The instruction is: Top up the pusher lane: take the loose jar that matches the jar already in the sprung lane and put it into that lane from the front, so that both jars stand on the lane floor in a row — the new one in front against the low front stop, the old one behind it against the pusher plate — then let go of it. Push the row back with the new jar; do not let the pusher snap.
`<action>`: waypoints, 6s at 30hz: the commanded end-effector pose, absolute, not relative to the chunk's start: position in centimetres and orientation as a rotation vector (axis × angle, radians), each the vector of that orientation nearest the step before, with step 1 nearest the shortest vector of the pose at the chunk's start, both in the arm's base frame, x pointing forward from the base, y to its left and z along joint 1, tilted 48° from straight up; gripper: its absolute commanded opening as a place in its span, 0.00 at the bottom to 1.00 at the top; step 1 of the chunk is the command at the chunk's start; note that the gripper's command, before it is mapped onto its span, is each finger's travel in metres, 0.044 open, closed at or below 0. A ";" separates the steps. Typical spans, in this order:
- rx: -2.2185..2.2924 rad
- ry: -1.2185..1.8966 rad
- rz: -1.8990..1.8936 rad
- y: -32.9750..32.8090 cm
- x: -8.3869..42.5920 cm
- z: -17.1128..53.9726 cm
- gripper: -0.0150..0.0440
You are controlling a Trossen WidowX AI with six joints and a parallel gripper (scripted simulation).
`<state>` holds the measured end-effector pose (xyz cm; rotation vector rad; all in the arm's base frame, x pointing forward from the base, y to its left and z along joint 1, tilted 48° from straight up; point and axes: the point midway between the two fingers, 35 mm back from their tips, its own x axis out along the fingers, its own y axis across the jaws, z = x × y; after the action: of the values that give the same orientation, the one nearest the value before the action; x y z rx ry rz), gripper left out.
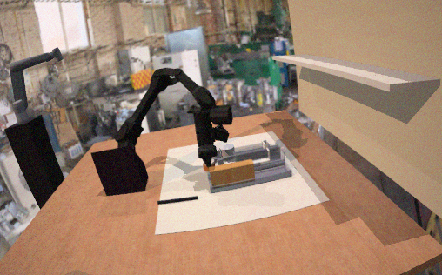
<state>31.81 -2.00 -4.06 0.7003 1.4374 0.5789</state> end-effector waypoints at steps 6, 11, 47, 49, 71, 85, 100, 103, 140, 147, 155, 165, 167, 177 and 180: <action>0.700 1.411 0.582 -2.2 32.8 -3.7 0.25; 0.700 1.411 0.582 -2.2 33.0 -3.6 0.25; 0.700 1.411 0.583 -2.3 34.0 -3.4 0.25; 0.700 1.411 0.583 -2.3 34.0 -3.4 0.25; 0.700 1.411 0.583 -2.2 34.0 -3.5 0.25; 0.700 1.411 0.583 -2.1 34.1 -3.6 0.25; 0.700 1.411 0.583 -2.1 34.1 -3.6 0.25; 0.700 1.411 0.583 -2.1 34.2 -3.6 0.25; 0.700 1.411 0.583 -1.3 34.3 -4.3 0.25; 0.700 1.411 0.583 -1.1 34.3 -4.5 0.25; 0.700 1.411 0.583 -0.9 34.2 -4.7 0.25; 0.701 1.411 0.583 -0.6 34.2 -4.9 0.25; 0.701 1.411 0.583 -0.5 34.2 -5.0 0.25; 0.701 1.411 0.583 -0.3 34.1 -5.2 0.25; 0.701 1.411 0.583 -0.4 34.1 -5.2 0.25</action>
<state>33.88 -0.52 -5.22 0.6988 1.4211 0.5776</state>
